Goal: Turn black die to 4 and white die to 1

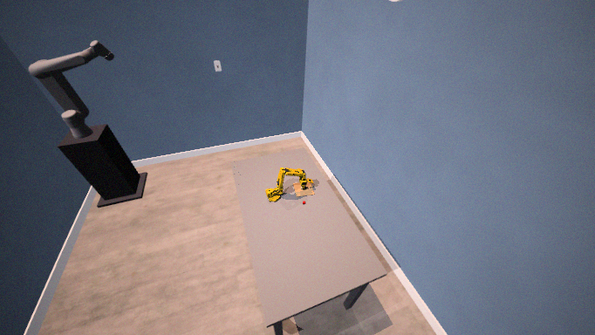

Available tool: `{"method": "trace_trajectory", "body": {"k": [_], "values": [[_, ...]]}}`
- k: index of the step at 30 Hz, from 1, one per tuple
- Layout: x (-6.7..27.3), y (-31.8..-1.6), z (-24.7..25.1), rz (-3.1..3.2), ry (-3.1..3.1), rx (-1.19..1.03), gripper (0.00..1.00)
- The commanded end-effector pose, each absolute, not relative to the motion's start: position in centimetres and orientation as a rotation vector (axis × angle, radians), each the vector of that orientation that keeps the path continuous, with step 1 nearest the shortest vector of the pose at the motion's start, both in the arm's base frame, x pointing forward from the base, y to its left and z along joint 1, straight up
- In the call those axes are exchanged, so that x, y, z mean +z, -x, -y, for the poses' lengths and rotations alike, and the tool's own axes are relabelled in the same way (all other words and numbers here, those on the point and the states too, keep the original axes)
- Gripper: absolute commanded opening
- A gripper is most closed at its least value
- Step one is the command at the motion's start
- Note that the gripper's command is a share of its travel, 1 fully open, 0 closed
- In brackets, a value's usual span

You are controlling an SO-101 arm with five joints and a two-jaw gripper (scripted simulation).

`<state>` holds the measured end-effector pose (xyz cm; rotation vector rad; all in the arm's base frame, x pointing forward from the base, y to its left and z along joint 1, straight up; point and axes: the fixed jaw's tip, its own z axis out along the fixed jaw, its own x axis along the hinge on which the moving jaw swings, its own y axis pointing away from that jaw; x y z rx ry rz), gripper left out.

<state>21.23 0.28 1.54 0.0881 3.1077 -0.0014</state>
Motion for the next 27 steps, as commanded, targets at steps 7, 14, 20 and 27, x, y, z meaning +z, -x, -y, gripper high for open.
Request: {"method": "trace_trajectory", "body": {"k": [7, 14, 20, 27], "values": [[1.84, -21.54, -0.09, -3.081, -0.093, 0.000, 0.00], [1.84, -21.54, -0.09, -3.081, -0.093, 0.000, 0.06], [1.84, -21.54, -0.09, -3.081, -0.093, 0.000, 0.08], [1.84, -21.54, -0.09, -3.081, -0.093, 0.000, 0.09]]}}
